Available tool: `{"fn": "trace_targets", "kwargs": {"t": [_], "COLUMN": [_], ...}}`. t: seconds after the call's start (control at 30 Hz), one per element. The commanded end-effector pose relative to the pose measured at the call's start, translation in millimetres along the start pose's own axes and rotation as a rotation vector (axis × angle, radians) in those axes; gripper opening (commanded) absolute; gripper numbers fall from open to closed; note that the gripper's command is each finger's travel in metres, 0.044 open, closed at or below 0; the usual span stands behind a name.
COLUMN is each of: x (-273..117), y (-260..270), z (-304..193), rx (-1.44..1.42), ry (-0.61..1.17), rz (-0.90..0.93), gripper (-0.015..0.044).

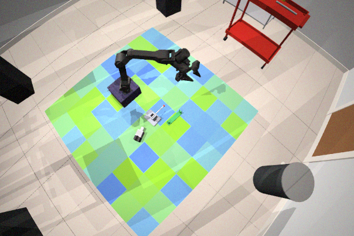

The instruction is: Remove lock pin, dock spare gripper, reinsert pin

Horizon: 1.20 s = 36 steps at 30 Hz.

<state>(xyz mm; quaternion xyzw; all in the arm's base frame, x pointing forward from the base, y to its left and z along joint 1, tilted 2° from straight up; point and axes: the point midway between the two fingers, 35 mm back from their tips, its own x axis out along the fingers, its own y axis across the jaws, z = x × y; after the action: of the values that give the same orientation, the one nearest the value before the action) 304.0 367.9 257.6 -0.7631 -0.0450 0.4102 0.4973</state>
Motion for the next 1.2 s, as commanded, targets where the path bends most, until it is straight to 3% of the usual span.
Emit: {"fn": "trace_targets", "kwargs": {"t": [0.0, 0.2, 0.47, 0.8, 1.17], "x": [13.7, 7.3, -33.6, -35.8, 7.6], "y": [66.2, 152.7, 246.7, 249.9, 306.8], "z": [-33.9, -70.1, -94.9, -95.4, -95.1], "rx": [0.095, 0.259, 0.528, 0.54, 0.539], "ry": [0.014, 0.039, 0.075, 0.076, 0.077], "rz": [0.239, 0.554, 0.942, 0.957, 0.957], "gripper": [0.03, 0.03, 0.03, 0.03, 0.03]}}
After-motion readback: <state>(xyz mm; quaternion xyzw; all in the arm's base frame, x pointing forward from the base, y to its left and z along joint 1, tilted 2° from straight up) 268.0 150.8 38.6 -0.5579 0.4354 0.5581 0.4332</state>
